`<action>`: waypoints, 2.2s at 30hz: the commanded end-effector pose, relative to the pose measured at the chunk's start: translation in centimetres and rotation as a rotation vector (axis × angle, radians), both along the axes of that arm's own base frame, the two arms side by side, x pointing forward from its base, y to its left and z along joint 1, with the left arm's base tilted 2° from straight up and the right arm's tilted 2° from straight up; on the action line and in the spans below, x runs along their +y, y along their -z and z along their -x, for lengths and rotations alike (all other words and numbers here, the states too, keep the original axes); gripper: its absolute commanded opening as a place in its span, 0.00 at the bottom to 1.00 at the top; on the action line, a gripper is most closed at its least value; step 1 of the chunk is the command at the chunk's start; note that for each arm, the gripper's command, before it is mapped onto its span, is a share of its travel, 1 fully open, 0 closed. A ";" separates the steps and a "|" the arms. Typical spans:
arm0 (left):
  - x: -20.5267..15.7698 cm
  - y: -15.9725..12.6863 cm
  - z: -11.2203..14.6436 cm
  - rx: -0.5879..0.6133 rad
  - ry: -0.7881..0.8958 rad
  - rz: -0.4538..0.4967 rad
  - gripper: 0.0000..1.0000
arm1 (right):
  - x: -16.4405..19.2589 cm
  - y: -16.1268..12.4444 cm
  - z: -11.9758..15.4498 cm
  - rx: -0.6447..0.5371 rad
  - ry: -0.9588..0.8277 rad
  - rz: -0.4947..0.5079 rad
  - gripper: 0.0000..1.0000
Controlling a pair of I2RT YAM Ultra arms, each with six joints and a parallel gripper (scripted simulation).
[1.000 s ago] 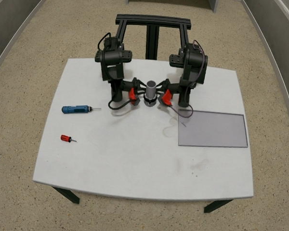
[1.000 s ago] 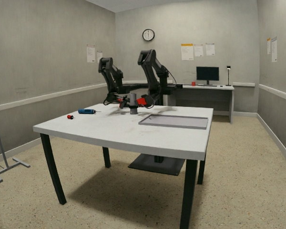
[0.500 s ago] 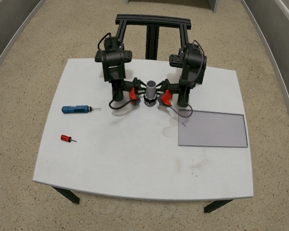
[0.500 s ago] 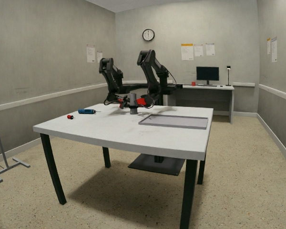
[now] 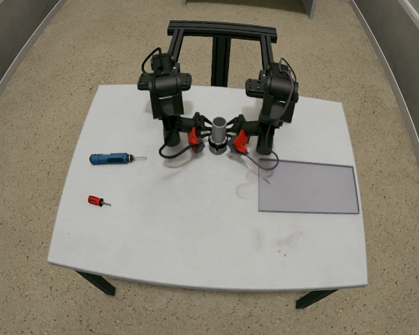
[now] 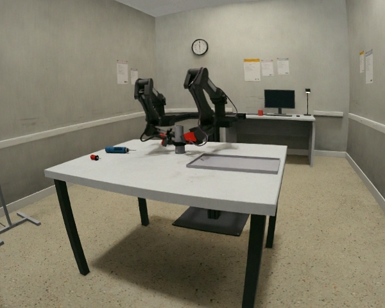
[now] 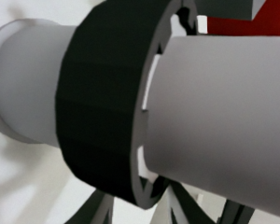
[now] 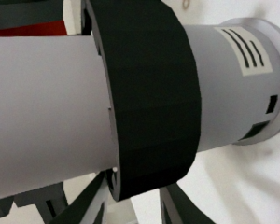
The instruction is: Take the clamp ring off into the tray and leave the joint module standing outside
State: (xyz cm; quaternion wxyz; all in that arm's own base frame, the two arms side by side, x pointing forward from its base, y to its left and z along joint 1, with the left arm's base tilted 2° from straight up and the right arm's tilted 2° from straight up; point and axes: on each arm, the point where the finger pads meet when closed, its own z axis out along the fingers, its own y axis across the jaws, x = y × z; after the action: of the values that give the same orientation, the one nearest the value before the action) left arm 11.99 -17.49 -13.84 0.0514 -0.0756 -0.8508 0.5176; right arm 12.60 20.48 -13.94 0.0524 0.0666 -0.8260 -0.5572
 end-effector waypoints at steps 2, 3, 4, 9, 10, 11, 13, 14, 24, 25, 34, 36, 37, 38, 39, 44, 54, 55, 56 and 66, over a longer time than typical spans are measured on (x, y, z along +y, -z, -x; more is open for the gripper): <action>-0.3 -0.7 0.9 0.005 0.007 0.027 0.30 | 0.2 -0.9 0.9 -0.006 -0.014 -0.019 0.30; -0.3 -0.8 0.9 0.005 0.007 0.027 0.30 | 0.2 -0.9 0.8 -0.007 -0.014 -0.020 0.30; -0.3 -0.8 0.9 0.004 0.007 0.028 0.30 | 0.2 -0.9 0.8 -0.010 -0.014 -0.020 0.30; -0.3 -0.7 1.1 0.011 0.003 0.029 0.30 | 0.1 -0.7 1.1 0.001 -0.013 -0.018 0.30; -0.3 -0.7 1.1 0.011 0.003 0.029 0.30 | 0.1 -0.7 1.1 0.001 -0.013 -0.018 0.30; -0.3 -0.7 1.1 0.011 0.003 0.029 0.30 | 0.1 -0.7 1.1 0.001 -0.013 -0.018 0.30; -0.3 -0.7 1.1 0.011 0.003 0.029 0.30 | 0.1 -0.7 1.1 0.001 -0.013 -0.018 0.30; -0.3 -0.7 1.1 0.011 0.004 0.030 0.30 | 0.1 -0.7 1.2 0.001 -0.014 -0.018 0.30; -0.3 -0.7 1.2 0.008 0.007 0.034 0.30 | 0.1 -0.7 1.3 0.002 -0.016 -0.019 0.30; -0.3 -0.7 1.2 0.008 0.007 0.034 0.30 | 0.1 -0.7 1.3 0.002 -0.016 -0.019 0.30; -0.4 -0.8 1.3 0.006 0.010 0.037 0.30 | 0.1 -0.7 1.4 -0.002 -0.020 -0.021 0.30; -0.4 -0.8 1.3 0.005 0.011 0.038 0.30 | 0.1 -0.7 1.4 -0.001 -0.020 -0.021 0.30; -0.4 -0.8 1.3 0.005 0.011 0.038 0.30 | 0.1 -0.7 1.4 -0.001 -0.020 -0.021 0.30; -0.4 -0.8 1.3 0.005 0.011 0.038 0.30 | 0.1 -0.7 1.4 -0.001 -0.020 -0.021 0.30; -0.4 -0.8 1.3 0.005 0.011 0.038 0.30 | 0.1 -0.7 1.4 -0.001 -0.020 -0.021 0.30; -0.4 -0.8 1.3 0.005 0.011 0.038 0.30 | 0.1 -0.7 1.4 -0.001 -0.020 -0.021 0.30; -0.4 -0.9 1.1 -0.004 0.012 0.041 0.30 | 0.1 -0.8 1.5 -0.003 -0.023 -0.023 0.30; -0.4 -0.9 1.1 -0.004 0.012 0.041 0.30 | 0.1 -0.8 1.5 -0.003 -0.023 -0.023 0.30; -0.4 -0.9 1.1 -0.004 0.012 0.041 0.30 | 0.1 -0.8 1.5 -0.003 -0.023 -0.023 0.30; -0.4 -1.0 1.0 -0.011 0.015 0.042 0.30 | 0.1 -0.8 1.5 -0.005 -0.025 -0.024 0.30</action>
State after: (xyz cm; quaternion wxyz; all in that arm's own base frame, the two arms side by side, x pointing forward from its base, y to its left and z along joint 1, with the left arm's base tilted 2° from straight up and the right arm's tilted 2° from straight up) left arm 12.14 -17.63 -13.70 0.0445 -0.0783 -0.8476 0.5229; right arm 12.75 20.53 -13.77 0.0448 0.0698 -0.8252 -0.5587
